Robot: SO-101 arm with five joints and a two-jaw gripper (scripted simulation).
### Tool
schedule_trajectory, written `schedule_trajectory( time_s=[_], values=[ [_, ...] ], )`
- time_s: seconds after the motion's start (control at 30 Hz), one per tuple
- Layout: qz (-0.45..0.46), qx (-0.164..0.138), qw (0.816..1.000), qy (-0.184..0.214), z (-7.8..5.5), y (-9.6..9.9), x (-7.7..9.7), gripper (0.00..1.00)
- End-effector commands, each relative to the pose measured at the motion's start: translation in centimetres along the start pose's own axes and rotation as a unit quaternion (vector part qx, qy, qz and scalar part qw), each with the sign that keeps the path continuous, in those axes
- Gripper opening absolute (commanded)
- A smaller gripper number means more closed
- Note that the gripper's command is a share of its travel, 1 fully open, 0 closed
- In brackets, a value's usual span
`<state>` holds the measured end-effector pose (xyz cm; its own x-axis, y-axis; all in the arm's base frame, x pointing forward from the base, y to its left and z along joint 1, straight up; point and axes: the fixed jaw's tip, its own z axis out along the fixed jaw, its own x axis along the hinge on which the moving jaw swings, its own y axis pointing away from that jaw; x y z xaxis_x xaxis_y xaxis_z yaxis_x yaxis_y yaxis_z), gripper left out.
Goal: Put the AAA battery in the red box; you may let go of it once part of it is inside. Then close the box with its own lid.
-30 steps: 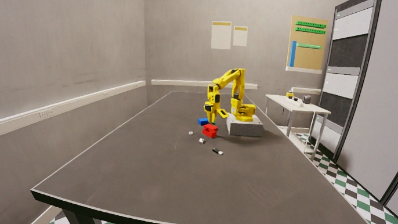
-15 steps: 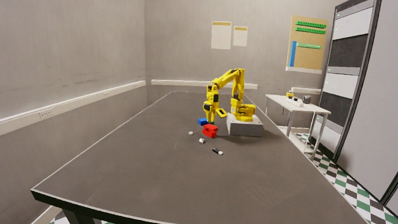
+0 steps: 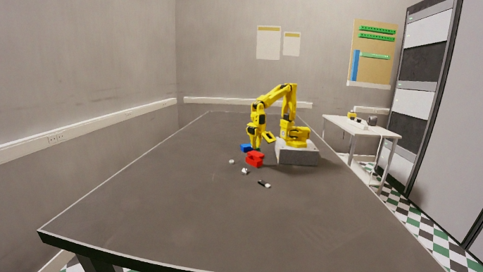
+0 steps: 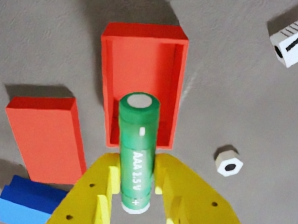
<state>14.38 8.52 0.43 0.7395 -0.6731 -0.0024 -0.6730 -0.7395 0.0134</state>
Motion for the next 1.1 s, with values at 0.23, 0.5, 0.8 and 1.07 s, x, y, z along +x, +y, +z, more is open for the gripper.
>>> schedule_trajectory(
  time_s=[0.23,0.5,0.8,1.07],
  values=[
    [0.001,0.006,1.000,0.001,0.20,0.20,0.55,0.03],
    [0.001,0.006,1.000,0.001,0.21,0.21,0.56,0.03],
    [0.001,0.006,1.000,0.001,0.21,0.21,0.56,0.03],
    [0.001,0.006,1.000,0.001,0.23,0.22,0.56,0.03]
  ],
)
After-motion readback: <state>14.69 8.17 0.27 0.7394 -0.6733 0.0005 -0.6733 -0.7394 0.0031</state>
